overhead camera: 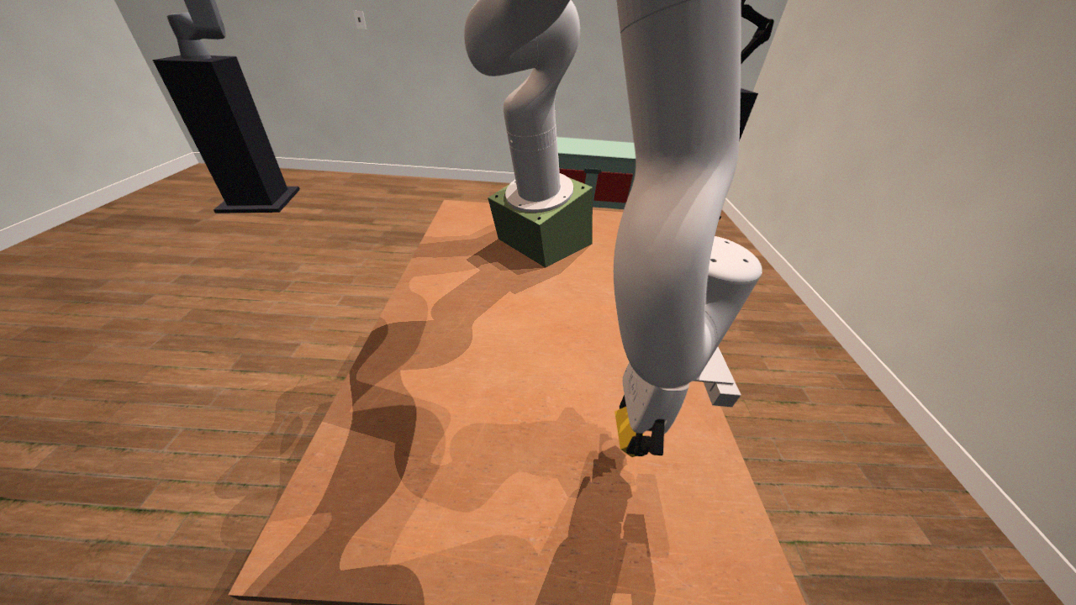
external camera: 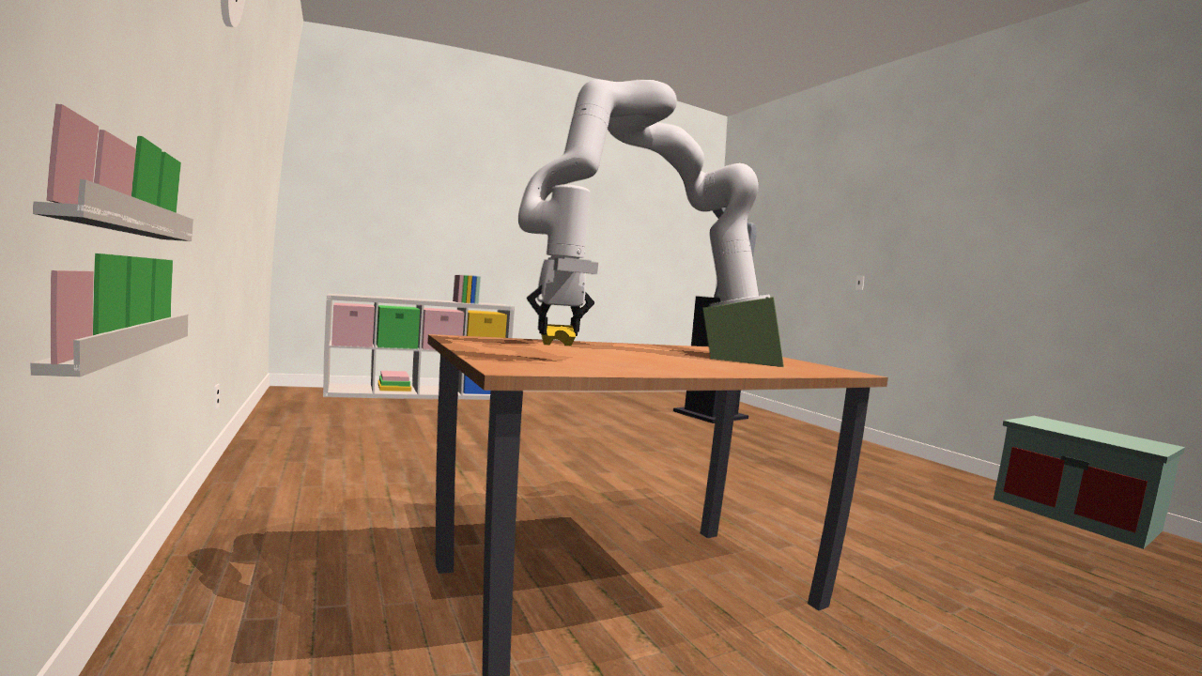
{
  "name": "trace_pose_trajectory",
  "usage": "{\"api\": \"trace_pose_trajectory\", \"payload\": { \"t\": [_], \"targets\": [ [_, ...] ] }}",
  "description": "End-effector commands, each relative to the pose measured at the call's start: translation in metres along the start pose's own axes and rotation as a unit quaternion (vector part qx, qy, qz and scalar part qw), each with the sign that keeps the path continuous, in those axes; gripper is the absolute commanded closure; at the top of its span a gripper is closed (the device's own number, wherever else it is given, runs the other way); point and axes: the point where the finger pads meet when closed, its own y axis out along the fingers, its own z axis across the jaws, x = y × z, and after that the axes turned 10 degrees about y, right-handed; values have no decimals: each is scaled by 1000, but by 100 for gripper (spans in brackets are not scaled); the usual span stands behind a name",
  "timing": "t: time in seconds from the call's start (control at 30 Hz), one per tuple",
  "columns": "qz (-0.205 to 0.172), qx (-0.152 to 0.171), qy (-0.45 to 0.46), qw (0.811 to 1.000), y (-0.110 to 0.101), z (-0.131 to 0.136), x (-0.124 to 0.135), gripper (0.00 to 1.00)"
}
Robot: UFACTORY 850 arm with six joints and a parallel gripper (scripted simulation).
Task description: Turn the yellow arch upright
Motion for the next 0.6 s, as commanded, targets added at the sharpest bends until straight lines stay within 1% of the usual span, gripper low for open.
{"api": "trace_pose_trajectory", "payload": {
  "t": [0.0,0.23,0.3,0.47,0.53,0.57],
  "targets": [
    [-2,4,1,1000,-1,1,0,28],
    [-5,4,1,1000,-1,1,-1,28],
    [-24,3,0,1000,0,0,-1,28],
    [-108,18,0,994,1,-1,-4,28],
    [-108,18,0,994,1,-1,-4,28],
    [-119,22,1,993,0,0,-4,28]
  ]
}}
